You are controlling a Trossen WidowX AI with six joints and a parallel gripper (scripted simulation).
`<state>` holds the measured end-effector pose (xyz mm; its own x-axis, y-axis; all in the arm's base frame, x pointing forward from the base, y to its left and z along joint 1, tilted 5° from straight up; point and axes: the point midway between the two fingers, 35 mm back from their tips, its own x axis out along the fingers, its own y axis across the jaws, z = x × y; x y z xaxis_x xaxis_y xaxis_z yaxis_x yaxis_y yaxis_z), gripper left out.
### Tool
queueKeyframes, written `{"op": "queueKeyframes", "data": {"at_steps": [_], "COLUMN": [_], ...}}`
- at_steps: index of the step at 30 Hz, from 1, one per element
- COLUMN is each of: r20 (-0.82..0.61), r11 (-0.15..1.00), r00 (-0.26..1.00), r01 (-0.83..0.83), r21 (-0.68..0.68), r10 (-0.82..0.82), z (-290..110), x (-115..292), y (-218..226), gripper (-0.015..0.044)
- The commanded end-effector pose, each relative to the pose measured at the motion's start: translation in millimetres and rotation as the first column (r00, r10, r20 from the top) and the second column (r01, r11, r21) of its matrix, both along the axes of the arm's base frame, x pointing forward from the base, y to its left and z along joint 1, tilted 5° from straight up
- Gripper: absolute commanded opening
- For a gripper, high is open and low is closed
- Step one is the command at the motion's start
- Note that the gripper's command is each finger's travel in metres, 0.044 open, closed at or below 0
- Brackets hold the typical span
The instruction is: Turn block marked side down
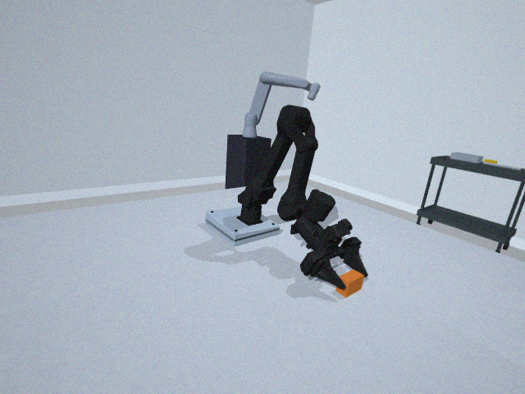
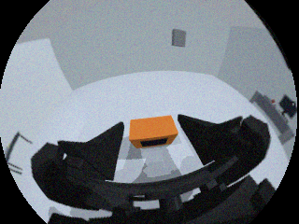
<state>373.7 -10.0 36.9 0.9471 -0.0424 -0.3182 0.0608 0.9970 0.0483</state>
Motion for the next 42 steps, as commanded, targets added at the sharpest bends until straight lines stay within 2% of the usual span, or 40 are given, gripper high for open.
{"op": "queueKeyframes", "data": {"at_steps": [1, 29, 36, 42], "r20": [0.0, -0.007, -0.237, -0.419], "r11": [1.0, 1.0, 1.0, 0.999], "r00": [1.0, 1.0, 0.971, 0.908], "r01": [0.004, 0.004, -0.007, -0.014], "r21": [0.003, 0.003, 0.012, 0.029], "r10": [-0.004, -0.004, 0.01, 0.025], "z": [-0.3, -0.4, 9.1, 47.7], "x": [-0.1, 0.7, 17.9, 6.1], "y": [-0.3, -0.4, -2.1, -3.0], "gripper": [0.044, 0.044, 0.044, 0.044]}}
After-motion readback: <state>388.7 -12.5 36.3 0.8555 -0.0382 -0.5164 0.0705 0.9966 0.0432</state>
